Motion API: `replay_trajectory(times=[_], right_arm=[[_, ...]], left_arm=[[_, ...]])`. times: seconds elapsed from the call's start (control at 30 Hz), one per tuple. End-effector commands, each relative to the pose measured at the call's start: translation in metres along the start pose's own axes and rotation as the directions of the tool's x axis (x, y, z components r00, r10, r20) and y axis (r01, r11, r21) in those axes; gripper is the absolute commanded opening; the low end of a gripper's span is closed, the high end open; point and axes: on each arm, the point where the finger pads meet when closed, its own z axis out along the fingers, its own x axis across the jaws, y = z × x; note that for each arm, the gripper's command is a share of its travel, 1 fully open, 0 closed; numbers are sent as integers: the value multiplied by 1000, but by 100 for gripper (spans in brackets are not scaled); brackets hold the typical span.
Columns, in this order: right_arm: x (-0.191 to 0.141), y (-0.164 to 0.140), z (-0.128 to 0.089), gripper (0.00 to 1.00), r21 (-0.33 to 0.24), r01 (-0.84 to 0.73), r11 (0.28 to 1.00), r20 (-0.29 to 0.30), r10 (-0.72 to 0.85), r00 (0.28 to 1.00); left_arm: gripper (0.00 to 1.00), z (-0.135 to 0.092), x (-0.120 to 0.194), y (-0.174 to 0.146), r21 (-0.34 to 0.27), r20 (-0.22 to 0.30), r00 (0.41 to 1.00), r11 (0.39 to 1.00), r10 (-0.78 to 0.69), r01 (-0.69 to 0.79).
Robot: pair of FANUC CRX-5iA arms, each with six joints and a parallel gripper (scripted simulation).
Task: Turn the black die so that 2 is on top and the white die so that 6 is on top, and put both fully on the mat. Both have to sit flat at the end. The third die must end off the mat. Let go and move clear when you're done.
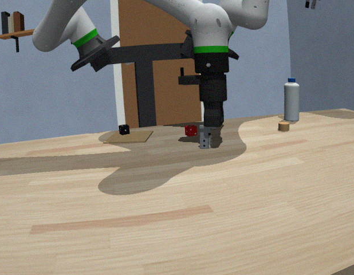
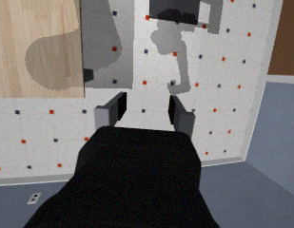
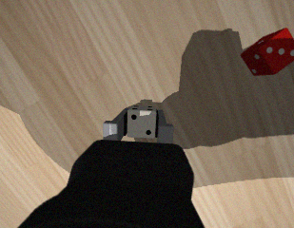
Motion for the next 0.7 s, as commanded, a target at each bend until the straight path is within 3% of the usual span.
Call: replay_trajectory(times=[0.0, 0.17, 0.5, 0.67], right_arm=[[-1, 1, -5, 57, -2, 0, 1000, 1, 0, 1000], [-1, 1, -15, 57, -2, 0, 1000, 1, 0, 1000], [0, 1, -85, 57, -2, 0, 1000, 1, 0, 1000], [0, 1, -97, 57, -2, 0, 1000, 1, 0, 1000]], left_arm=[[100, -1, 0, 0, -2, 0, 1000, 1000, 0, 0], [100, -1, 0, 0, -2, 0, 1000, 1000, 0, 0], [100, -1, 0, 0, -2, 0, 1000, 1000, 0, 0], [100, -1, 0, 0, -2, 0, 1000, 1000, 0, 0]])
